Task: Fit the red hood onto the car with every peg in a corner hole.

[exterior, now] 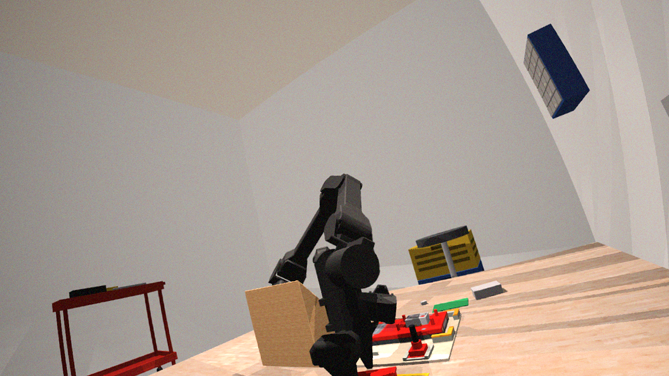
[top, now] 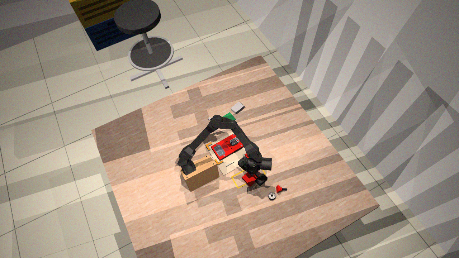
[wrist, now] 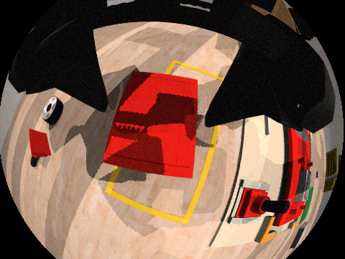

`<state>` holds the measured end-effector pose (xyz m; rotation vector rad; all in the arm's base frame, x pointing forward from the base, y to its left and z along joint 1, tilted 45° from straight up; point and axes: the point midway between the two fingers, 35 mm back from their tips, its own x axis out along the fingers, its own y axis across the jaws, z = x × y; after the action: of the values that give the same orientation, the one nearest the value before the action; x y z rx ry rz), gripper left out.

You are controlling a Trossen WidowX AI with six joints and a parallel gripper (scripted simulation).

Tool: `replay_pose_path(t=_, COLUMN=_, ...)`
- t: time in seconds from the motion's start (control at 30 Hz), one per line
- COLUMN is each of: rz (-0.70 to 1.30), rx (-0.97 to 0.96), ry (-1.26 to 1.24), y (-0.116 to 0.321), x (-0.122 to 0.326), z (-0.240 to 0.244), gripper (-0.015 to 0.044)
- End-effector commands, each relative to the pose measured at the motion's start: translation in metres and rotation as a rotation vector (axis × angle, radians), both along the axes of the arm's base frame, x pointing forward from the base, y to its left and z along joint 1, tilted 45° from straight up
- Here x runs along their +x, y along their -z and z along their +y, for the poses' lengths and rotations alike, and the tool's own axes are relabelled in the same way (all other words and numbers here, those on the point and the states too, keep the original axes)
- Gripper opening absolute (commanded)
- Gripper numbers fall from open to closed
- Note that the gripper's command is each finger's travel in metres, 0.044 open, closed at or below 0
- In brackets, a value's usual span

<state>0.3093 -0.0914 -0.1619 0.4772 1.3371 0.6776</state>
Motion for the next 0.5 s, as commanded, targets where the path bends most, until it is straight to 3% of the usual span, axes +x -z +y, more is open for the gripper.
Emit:
replay_pose_path(t=0.0, rz=0.003, rx=0.007, ry=0.004, y=0.0014, x=-0.0002, z=0.0034, gripper=0.044)
replay_pose_path(t=0.47, rz=0.003, rx=0.007, ry=0.004, y=0.0063, x=0.0005, z=0.0083, gripper=0.044)
